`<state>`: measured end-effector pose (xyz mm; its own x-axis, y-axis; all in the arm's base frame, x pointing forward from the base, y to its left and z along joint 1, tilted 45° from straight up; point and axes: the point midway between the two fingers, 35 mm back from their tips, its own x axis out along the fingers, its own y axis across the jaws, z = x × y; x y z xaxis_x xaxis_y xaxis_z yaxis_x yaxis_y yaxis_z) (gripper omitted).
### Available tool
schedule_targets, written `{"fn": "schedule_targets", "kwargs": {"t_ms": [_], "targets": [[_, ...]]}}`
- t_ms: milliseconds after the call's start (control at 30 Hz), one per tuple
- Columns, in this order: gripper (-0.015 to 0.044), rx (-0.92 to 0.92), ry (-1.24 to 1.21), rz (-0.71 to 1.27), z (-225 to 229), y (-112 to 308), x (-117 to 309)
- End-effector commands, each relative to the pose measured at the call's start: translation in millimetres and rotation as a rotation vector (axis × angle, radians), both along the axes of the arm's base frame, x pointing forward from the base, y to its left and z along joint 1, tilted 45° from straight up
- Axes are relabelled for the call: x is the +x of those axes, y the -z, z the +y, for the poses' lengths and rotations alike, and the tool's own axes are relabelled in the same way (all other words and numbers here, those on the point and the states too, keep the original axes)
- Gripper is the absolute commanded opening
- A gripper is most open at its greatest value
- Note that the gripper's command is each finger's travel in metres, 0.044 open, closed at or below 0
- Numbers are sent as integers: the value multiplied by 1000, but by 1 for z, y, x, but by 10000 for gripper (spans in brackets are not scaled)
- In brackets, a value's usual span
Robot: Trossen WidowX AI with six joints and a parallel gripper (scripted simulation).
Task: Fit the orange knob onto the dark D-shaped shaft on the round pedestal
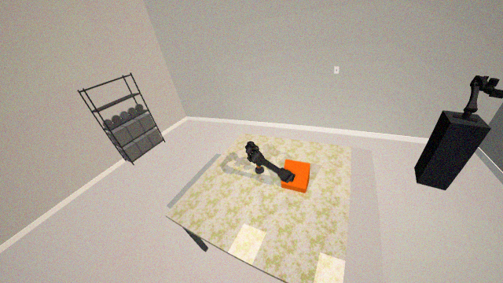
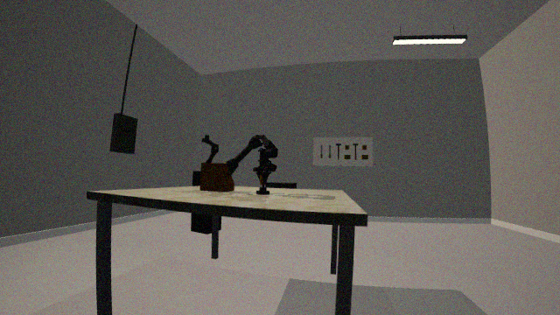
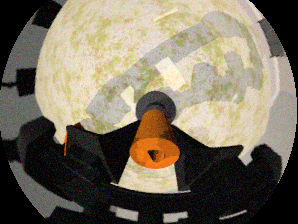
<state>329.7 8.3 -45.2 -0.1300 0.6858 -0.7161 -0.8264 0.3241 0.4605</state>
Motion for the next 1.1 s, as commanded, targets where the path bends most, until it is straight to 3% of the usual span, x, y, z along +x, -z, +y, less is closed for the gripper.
{"fn": "schedule_targets", "kwargs": {"t_ms": [0, 1067], "targets": [[0, 4, -4, -8, 1, 0, 1], [0, 8, -27, -30, -5, -4, 3]]}}
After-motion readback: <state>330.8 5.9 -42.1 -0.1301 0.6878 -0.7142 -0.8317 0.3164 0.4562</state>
